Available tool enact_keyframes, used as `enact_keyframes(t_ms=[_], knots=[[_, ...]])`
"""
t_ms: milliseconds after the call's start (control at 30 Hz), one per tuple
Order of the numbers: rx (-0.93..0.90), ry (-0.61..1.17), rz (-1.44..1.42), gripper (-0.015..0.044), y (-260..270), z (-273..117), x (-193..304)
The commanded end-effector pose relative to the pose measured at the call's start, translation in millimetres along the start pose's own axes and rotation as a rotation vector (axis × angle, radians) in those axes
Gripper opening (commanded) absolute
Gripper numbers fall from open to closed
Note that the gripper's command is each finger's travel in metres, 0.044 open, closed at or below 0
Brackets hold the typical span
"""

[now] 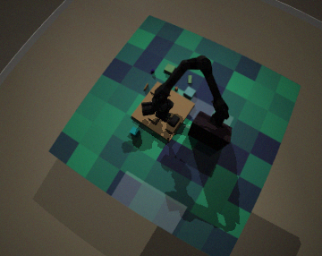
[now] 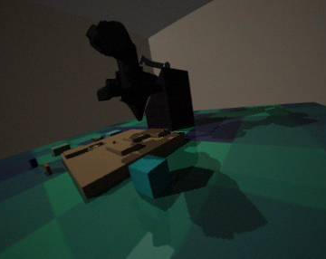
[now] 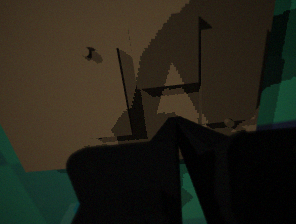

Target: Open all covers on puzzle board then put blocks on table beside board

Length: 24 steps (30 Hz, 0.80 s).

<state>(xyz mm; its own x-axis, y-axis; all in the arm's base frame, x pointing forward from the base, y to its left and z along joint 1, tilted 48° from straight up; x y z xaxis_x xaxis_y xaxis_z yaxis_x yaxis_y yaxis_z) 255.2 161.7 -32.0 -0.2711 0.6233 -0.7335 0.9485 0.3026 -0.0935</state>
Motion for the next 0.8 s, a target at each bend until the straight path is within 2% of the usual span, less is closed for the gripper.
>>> enact_keyframes(t_ms=[0,767], knots=[[0.001,0.004,0.008,0.0,0,0,1],[0.001,0.005,0.007,0.0,1,14,1]])
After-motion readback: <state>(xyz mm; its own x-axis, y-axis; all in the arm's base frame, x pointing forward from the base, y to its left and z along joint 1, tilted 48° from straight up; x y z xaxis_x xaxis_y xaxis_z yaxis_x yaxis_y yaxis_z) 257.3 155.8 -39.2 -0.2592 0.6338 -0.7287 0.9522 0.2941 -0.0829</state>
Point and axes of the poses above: the point midway between the two fingers, 35 mm back from their tips, its own z axis out along the fingers, its own y axis across the jaws, x = y × z, the point moved 9 cm from there along -z, back along the fingers, and after that the axes turned 13 degrees about -z, right-handed, at the moved point
